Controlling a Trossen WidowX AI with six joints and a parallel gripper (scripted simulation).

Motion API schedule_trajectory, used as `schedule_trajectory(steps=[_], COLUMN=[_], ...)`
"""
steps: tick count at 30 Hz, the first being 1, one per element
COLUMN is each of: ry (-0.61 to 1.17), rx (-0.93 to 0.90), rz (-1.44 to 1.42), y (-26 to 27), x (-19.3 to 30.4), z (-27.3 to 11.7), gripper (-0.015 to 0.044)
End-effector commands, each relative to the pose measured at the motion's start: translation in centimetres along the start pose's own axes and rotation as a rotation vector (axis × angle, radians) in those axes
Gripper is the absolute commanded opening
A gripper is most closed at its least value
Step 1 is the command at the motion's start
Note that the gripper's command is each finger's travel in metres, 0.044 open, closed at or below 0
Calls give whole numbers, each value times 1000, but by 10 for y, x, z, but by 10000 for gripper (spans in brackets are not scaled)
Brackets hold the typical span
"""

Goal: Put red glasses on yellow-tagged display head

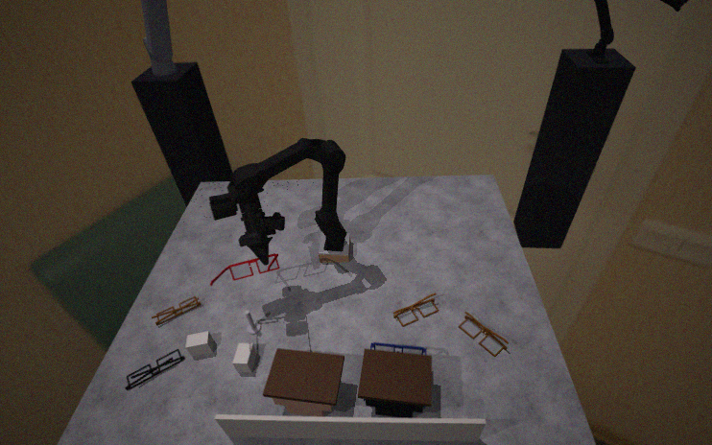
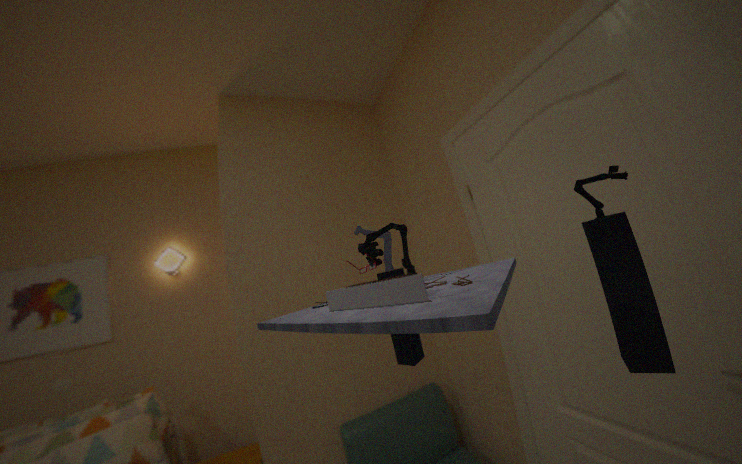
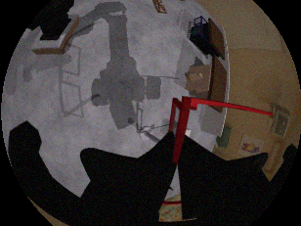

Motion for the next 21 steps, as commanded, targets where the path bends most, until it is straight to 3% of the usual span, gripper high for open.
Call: schedule_trajectory(steps=[1,21], ry=[-11,-4], rx=[-46,-300], rz=[28,149], y=[-4,-25], x=[-7,-59], z=[10,62], gripper=[0,0])
Point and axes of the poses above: the point midway between the two fingers, 35 mm back from their tips, its own z axis out along the fingers, its own y axis across the jaws, x = y × z, the point moved 6 cm from there along -z, back along the fingers, and after that the axes turned 14 degrees about z, right-handed, at the moved point
